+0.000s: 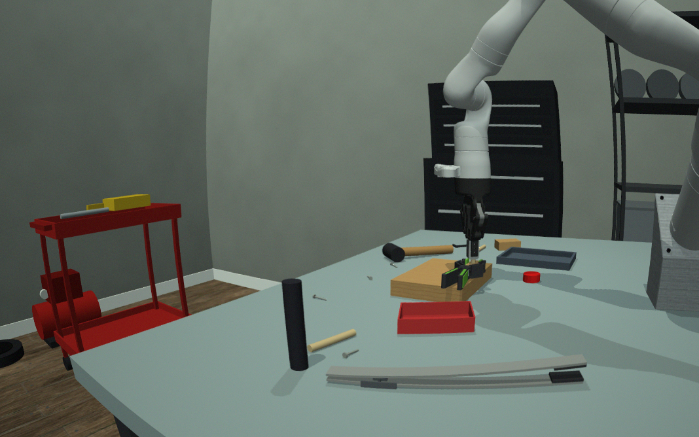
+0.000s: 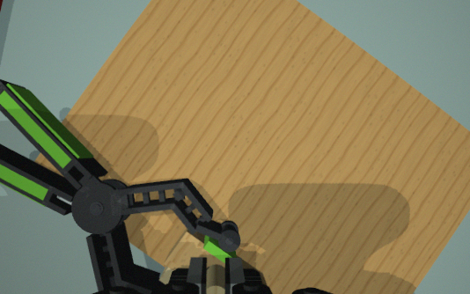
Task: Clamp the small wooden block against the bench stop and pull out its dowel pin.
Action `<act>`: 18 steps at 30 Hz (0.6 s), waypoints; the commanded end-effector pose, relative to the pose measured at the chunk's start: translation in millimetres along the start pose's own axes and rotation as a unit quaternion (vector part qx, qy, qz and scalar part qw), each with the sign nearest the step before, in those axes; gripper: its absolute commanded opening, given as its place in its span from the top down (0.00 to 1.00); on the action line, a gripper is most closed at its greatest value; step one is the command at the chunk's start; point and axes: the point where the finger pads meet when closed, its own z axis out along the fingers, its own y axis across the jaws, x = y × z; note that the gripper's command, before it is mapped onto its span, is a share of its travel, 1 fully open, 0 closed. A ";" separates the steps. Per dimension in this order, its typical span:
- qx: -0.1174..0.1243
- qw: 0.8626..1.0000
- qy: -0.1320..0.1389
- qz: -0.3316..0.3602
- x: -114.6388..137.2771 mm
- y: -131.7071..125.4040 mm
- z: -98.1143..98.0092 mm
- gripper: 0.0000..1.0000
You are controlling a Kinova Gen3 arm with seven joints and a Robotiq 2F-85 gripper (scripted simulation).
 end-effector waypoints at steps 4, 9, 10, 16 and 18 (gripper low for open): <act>-0.005 1.000 0.002 0.016 1.6 2.6 -1.5 0.90; -0.005 1.000 0.002 0.028 1.6 2.6 -1.5 0.90; -0.005 1.000 0.002 0.031 1.6 2.6 -1.5 0.90; -0.005 0.999 0.002 0.043 1.6 2.6 -1.6 0.90; -0.005 0.999 0.002 0.046 1.6 2.6 -1.6 0.90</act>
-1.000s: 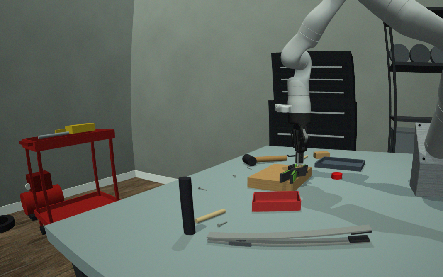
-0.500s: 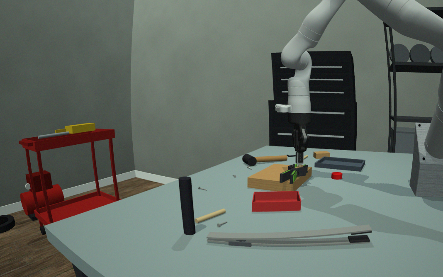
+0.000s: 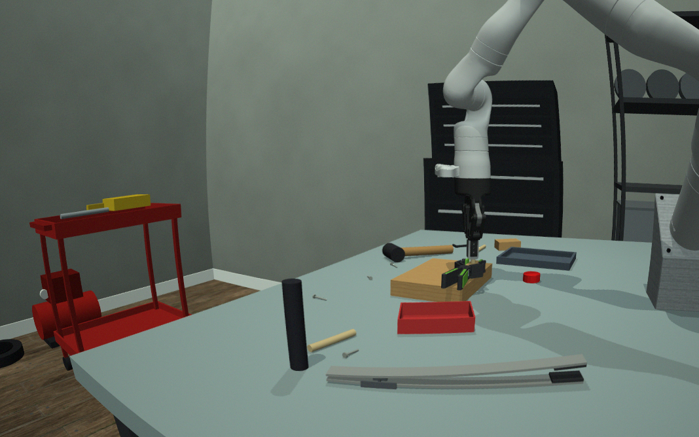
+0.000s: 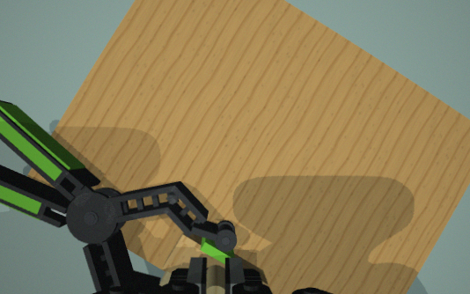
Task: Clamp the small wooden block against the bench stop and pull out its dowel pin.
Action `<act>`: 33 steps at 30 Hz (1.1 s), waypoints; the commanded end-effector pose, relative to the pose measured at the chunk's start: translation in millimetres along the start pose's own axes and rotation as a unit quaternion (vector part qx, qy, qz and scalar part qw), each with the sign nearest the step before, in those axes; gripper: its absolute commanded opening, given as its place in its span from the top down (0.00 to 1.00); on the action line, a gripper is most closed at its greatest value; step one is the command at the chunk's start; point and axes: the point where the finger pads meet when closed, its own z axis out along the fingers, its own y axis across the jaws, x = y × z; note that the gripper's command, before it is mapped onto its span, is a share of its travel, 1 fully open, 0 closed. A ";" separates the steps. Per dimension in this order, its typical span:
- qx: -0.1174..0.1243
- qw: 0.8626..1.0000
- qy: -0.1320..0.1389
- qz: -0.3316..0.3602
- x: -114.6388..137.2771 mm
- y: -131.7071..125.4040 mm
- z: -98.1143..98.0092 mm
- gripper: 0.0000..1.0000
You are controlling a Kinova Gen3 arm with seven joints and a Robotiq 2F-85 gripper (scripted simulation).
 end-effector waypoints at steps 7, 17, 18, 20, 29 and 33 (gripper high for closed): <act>-0.004 1.000 0.002 0.026 1.5 2.2 -1.6 0.90; -0.004 0.999 0.002 0.047 1.5 2.1 -1.6 0.90; -0.004 0.999 0.002 0.050 1.5 2.1 -1.6 0.90; -0.004 0.998 0.002 0.055 1.5 2.1 -1.6 0.90; -0.004 0.997 0.002 0.080 1.5 2.1 -1.7 0.90; -0.004 0.996 0.002 0.085 1.5 2.1 -1.7 0.90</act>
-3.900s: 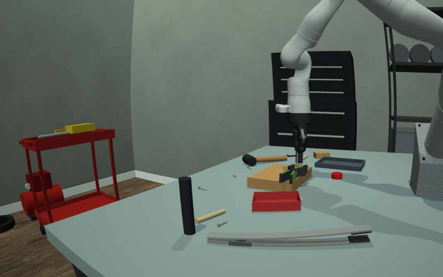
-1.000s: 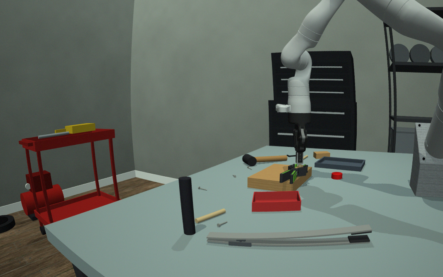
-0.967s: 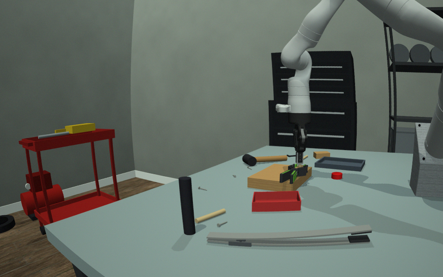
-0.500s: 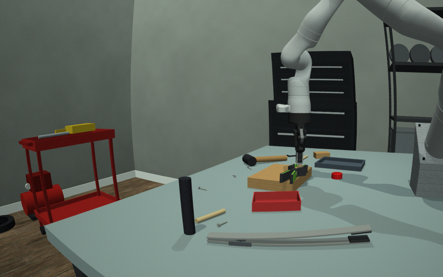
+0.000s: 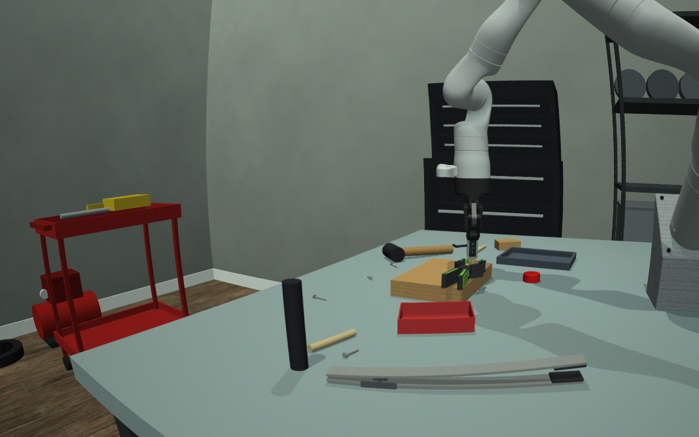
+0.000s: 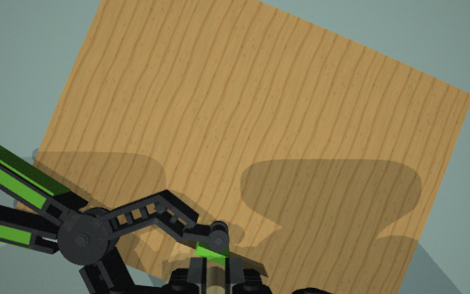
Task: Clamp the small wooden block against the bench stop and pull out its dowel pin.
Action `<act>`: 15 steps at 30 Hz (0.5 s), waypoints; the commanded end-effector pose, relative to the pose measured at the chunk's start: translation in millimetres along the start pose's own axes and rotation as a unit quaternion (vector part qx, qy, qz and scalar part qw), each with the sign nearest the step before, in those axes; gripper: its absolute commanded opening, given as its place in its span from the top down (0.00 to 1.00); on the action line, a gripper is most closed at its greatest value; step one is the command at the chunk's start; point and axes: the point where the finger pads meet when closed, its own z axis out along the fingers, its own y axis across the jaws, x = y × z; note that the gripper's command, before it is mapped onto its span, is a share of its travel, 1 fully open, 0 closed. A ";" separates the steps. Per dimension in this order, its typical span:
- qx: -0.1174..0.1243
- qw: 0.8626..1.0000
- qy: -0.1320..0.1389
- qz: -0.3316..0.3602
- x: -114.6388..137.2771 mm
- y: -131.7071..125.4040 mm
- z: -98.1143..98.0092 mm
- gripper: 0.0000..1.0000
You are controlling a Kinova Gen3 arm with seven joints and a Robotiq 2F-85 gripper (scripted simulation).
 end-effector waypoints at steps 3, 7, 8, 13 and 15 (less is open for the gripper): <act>-0.003 1.000 0.001 0.015 1.2 1.0 -1.7 0.90; -0.003 1.000 0.001 0.026 1.2 1.0 -1.7 0.90; -0.003 1.000 0.001 0.029 1.2 1.0 -1.7 0.90; -0.003 0.999 0.001 0.044 1.2 1.0 -1.7 0.90; -0.003 0.999 0.001 0.050 1.2 1.0 -1.7 0.90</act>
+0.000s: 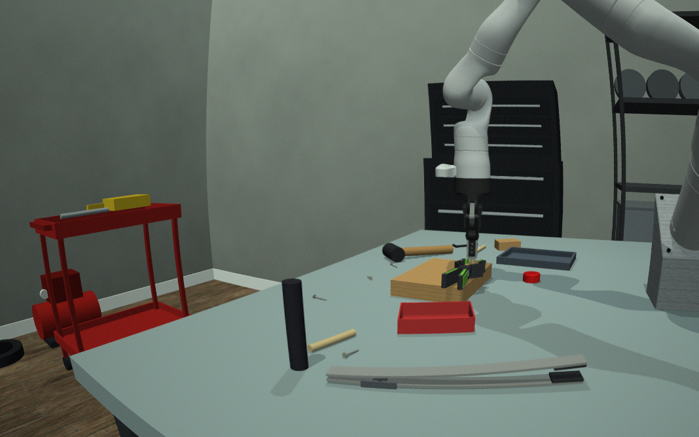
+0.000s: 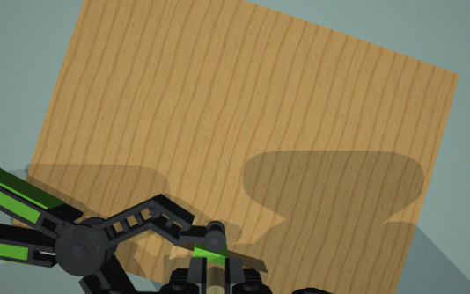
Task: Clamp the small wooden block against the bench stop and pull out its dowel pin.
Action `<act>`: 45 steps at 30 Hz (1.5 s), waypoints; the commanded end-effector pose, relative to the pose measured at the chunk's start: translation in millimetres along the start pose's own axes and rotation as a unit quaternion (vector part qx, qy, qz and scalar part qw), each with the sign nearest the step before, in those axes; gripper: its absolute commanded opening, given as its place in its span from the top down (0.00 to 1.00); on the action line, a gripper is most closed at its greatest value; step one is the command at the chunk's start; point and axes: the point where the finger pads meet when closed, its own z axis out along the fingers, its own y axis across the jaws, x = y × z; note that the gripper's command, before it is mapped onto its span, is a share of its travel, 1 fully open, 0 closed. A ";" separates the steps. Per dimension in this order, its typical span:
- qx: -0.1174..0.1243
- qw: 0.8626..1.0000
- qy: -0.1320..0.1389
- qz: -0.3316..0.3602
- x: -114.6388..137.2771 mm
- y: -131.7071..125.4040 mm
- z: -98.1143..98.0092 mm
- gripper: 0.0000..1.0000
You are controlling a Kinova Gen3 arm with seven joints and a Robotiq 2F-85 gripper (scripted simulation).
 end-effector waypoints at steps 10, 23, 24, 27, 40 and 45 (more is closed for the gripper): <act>-0.002 0.999 0.001 0.034 1.0 0.1 -1.7 0.90; -0.002 0.998 0.001 0.068 1.0 0.1 -1.8 0.90; -0.002 0.997 0.001 0.072 1.0 0.1 -1.8 0.90; -0.002 0.997 0.001 0.081 1.0 0.0 -1.8 0.90; -0.002 0.993 0.001 0.117 1.0 0.0 -1.9 0.90; -0.002 0.991 0.001 0.133 1.0 0.0 -1.9 0.90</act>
